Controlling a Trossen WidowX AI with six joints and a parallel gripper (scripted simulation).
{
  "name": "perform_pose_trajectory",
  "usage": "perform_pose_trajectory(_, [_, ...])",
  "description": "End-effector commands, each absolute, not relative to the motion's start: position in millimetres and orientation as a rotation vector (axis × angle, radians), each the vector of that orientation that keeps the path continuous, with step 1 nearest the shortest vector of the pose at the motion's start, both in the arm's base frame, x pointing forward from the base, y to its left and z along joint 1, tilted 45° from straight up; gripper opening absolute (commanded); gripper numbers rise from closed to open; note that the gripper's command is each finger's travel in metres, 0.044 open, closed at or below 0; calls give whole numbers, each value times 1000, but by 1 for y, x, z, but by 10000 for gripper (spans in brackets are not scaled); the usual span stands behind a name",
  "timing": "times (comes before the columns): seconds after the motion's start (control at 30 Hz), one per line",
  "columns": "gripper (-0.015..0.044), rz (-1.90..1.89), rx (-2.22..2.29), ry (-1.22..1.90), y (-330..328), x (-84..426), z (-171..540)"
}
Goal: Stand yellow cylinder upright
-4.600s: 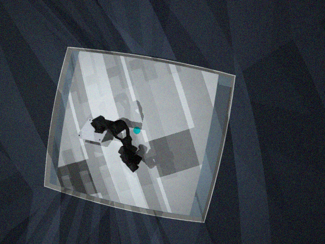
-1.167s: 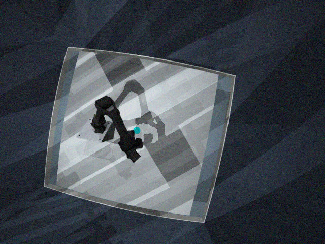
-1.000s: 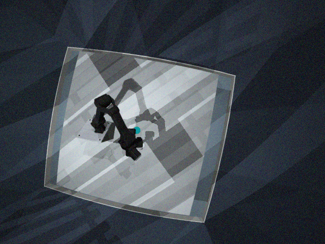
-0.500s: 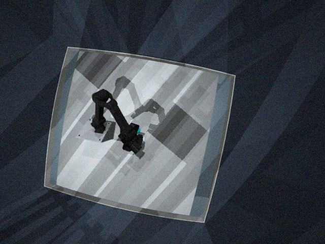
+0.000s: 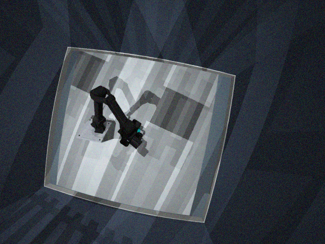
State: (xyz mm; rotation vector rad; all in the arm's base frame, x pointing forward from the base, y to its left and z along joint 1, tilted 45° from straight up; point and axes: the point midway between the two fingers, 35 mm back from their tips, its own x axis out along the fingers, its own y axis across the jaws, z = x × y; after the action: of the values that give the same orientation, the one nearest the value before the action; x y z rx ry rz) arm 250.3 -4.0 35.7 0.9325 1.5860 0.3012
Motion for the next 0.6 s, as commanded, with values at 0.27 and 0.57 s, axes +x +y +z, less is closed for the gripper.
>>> perform_pose_trajectory(0.27, [105, 250, 906, 1611, 2, 244, 33])
perform_pose_trajectory(0.57, [105, 207, 858, 1624, 5, 240, 28])
